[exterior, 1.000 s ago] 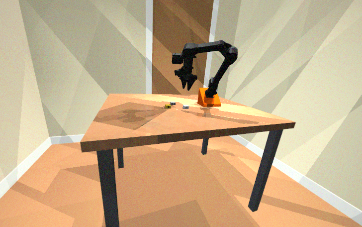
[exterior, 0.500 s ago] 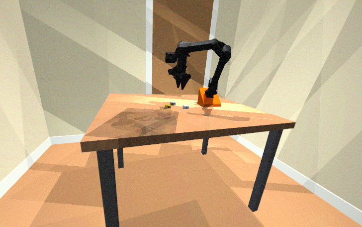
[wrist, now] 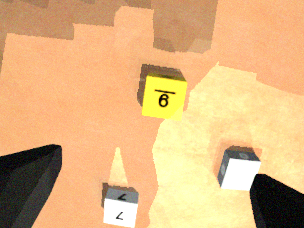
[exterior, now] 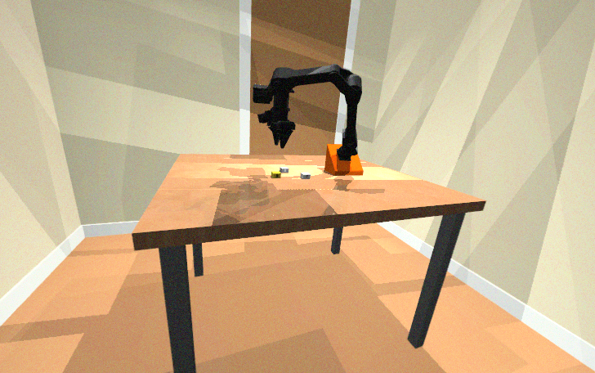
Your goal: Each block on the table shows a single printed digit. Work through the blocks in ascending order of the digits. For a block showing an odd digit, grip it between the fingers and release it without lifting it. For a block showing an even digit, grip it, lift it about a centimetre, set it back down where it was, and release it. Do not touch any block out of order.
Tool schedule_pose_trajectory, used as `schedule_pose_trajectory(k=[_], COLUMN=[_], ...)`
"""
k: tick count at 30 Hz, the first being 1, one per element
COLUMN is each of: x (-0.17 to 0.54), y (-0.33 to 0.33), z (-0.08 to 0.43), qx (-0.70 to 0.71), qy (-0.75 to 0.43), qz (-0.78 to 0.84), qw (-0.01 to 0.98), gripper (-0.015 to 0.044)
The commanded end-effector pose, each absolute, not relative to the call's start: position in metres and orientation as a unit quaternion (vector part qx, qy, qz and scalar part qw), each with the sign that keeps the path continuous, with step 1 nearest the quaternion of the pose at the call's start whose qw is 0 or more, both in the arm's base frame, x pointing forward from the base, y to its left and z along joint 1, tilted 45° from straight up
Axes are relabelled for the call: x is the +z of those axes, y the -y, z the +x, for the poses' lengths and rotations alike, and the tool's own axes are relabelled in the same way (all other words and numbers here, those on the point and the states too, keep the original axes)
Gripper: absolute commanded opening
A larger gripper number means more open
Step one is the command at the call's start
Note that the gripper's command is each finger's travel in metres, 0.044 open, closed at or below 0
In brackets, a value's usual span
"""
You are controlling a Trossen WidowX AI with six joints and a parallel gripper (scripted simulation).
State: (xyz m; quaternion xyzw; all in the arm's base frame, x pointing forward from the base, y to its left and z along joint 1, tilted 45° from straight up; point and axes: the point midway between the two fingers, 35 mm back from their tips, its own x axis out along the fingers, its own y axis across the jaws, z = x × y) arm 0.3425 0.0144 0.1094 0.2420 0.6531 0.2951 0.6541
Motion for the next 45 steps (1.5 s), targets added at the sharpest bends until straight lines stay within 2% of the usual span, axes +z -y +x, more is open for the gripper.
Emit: schedule_pose_trajectory(k=[1, 12, 17, 22, 29, 45], x=[0.111, 0.109, 0.061, 0.054, -0.002, -0.015], y=[-0.015, -0.012, 0.038, 0.045, -0.011, -0.025], z=[0.346, 0.344, 0.307, 0.3, 0.299, 0.298], qx=[0.296, 0.295, 0.293, 0.294, 0.295, 0.295], qy=[-0.65, -0.65, -0.652, -0.652, -0.651, -0.651], qz=[0.243, 0.243, 0.242, 0.242, 0.243, 0.243], qw=[0.656, 0.656, 0.656, 0.656, 0.656, 0.656], gripper=[0.04, 0.04, 0.04, 0.04, 0.04, 0.04])
